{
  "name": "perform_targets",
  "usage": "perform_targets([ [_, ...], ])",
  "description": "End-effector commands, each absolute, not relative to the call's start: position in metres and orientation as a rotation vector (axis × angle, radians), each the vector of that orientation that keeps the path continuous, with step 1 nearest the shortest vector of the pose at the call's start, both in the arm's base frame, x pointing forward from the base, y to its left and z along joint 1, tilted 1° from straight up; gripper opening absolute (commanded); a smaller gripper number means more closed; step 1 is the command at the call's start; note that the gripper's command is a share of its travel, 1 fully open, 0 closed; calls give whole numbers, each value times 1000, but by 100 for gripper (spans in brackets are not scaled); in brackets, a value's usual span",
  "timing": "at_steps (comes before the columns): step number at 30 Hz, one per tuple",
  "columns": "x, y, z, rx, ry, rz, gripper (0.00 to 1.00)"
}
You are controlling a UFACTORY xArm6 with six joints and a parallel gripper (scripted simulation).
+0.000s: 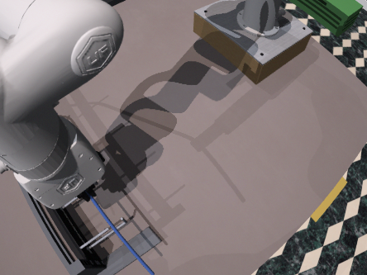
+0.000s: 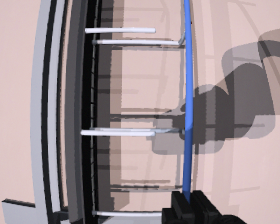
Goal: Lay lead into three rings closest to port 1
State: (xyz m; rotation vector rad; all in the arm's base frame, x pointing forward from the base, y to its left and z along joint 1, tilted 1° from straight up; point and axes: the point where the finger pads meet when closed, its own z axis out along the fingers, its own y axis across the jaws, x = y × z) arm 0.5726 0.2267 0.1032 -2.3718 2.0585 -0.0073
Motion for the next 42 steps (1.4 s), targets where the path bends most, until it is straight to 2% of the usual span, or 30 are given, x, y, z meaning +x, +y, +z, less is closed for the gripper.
perform_targets([
  [1, 574, 228, 106, -2368, 2053, -12, 0],
  [42, 575, 228, 60, -2368, 2053, -12, 0],
])
